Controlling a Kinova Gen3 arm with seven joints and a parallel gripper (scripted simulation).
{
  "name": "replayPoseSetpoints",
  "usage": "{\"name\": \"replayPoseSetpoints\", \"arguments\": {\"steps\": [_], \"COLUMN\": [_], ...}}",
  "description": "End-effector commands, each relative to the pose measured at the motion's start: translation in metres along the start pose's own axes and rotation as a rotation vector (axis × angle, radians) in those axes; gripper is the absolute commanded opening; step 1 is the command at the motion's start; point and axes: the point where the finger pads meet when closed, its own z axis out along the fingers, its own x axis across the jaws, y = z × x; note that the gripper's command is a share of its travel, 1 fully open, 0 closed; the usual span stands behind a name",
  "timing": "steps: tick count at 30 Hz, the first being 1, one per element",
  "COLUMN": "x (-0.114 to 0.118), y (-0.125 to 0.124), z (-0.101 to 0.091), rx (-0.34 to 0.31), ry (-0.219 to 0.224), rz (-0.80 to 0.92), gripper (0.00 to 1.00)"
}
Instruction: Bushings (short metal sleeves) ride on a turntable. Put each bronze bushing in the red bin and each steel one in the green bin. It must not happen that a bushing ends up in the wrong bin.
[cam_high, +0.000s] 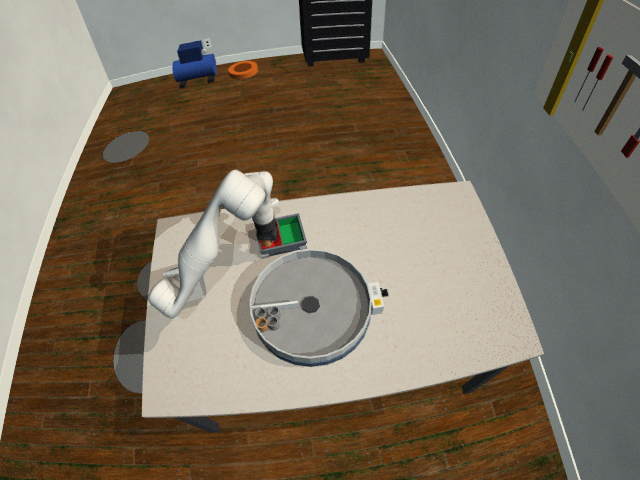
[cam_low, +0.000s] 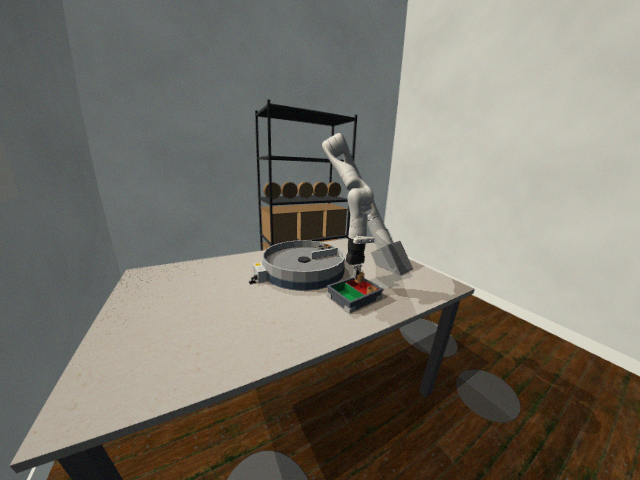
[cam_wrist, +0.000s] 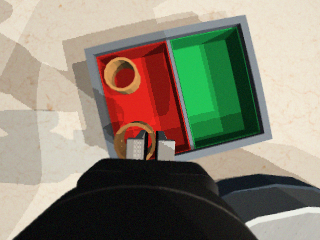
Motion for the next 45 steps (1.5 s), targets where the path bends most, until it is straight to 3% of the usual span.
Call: {"name": "replayPoseSetpoints", "arguments": {"steps": [1,13,45], "x": [0.0,0.002,0.002], "y": [-0.001,-0.001,-0.001], "z": [0.001,0.013,0.025], "rx": [0.002,0.003,0.003], "ry": [0.001,0.005,0.005], "rz": [0.0,0.003,0.003], "gripper": [0.0,0.0,0.0]}}
